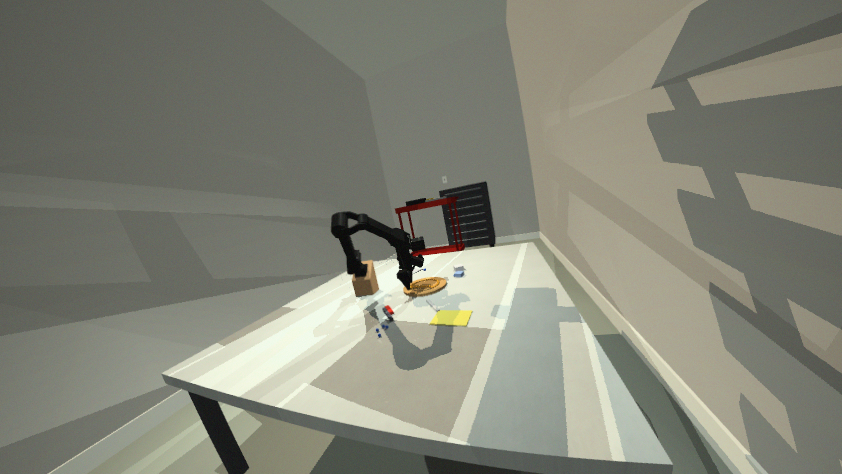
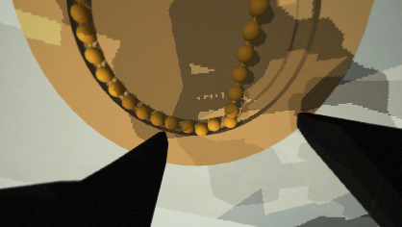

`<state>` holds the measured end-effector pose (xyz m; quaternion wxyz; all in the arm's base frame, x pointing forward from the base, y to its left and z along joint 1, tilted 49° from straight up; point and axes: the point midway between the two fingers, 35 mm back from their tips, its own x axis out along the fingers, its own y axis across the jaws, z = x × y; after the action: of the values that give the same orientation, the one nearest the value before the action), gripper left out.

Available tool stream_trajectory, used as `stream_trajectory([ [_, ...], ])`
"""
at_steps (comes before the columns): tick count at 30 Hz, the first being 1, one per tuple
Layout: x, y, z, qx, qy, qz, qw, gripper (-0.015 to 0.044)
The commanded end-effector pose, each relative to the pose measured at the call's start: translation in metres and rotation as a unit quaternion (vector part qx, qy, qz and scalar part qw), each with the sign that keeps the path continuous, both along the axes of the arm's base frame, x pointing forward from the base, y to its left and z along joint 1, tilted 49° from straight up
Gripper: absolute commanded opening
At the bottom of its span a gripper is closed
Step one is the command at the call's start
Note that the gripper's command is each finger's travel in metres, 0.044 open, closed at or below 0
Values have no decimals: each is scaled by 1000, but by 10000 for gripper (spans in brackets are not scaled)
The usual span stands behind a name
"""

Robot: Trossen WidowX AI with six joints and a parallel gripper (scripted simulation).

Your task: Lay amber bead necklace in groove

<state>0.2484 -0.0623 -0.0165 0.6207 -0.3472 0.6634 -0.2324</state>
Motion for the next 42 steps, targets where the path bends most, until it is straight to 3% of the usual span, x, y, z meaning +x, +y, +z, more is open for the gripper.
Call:
stream_trajectory([
  [1, 0, 0, 1, -1, -1, 0, 1000, 440],
  [3, 0, 0, 1, -1, -1, 0, 1000, 440],
  [10, 11, 24, 21, 1, -69, -60, 996, 256],
  [15, 11, 24, 21, 1, -72, -62, 995, 125],
  [42, 12, -4, -3, 0, -72, -62, 996, 120],
])
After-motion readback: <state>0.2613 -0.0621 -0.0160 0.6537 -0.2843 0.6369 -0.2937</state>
